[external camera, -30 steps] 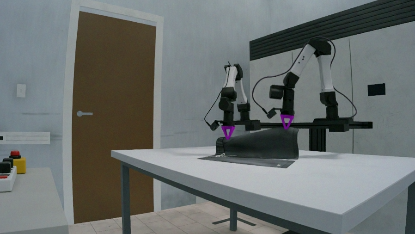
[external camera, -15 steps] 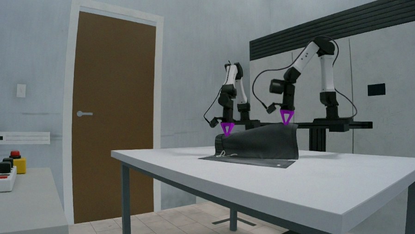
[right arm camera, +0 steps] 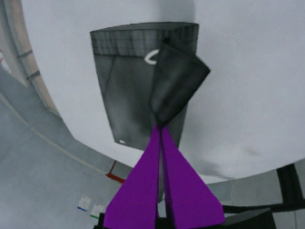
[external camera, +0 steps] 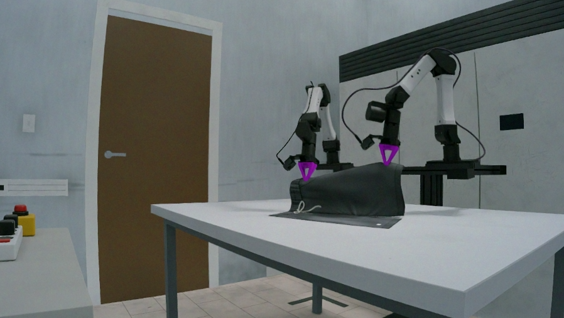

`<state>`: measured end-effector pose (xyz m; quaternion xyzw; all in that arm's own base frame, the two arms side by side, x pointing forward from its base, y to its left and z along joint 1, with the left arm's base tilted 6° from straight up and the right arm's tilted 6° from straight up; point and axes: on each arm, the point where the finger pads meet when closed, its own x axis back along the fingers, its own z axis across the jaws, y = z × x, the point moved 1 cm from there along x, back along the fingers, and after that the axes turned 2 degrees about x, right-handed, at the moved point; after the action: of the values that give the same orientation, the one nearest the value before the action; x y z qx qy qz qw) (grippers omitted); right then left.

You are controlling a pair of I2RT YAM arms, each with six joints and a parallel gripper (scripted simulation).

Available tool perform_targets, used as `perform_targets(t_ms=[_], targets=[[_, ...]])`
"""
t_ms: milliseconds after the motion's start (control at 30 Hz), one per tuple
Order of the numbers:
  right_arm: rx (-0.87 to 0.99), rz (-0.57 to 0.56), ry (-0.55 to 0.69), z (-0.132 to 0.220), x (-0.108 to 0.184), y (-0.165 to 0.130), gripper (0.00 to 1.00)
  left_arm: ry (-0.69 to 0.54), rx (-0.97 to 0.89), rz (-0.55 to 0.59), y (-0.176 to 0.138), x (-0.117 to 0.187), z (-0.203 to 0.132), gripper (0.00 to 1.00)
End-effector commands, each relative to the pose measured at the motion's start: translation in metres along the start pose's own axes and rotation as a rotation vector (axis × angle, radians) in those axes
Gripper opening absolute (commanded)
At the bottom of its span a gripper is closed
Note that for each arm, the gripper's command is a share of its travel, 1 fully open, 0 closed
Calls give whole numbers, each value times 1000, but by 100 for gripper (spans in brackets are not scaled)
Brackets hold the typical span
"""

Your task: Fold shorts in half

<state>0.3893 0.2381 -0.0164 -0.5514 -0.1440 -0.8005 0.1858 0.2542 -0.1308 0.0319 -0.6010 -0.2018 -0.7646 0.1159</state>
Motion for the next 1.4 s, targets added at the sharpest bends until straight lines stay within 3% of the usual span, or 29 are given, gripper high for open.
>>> perform_targets(t_ms=[0, 100, 133, 267, 300, 400, 567, 700, 733, 833, 900, 1033, 1133, 1167, 1367], targets=[[-44, -29, 105, 34, 23, 14, 0, 15, -21, -1, 2, 11, 5, 0], [-40, -29, 97, 32, 22, 14, 0, 19, -21, -7, 5, 12, 6, 0], [-72, -35, 53, 22, -3, 15, 0, 19, -21, -8, 5, 12, 7, 0], [-59, -36, 42, 20, -4, 16, 0, 2, -24, 22, 1, 2, 9, 0], [-99, -37, 68, 28, -3, 16, 0, 19, -79, -23, 9, -1, 21, 0], [-75, -38, 44, 24, 0, 17, 0, 42, -95, -9, 7, -5, 38, 0], [-77, -38, 48, 25, 0, 18, 0, 42, -59, -15, 7, 7, 31, 0], [-102, -38, 62, 34, -22, 18, 0, 44, -48, -13, 5, 7, 34, 0], [-108, -39, 63, 35, -25, 19, 0, 32, -85, -16, 10, -12, 42, 0], [-100, -39, 58, 34, -21, 19, 0, 16, -56, 19, 2, -12, 37, 0], [-121, -40, 77, 43, -33, 21, 0, 38, -95, 9, 6, -23, 53, 0], [-112, -36, 107, 54, -6, 21, 0, 24, -109, 33, 2, -38, 64, 0], [-112, -36, 111, 55, -6, 22, 0, 28, -87, 27, 3, -25, 60, 0], [-119, -39, 89, 48, -37, 22, 0, 38, -92, 15, 7, -21, 61, 0], [-122, -38, 91, 52, -44, 22, 0, 34, -79, 24, 1, -22, 62, 0]])
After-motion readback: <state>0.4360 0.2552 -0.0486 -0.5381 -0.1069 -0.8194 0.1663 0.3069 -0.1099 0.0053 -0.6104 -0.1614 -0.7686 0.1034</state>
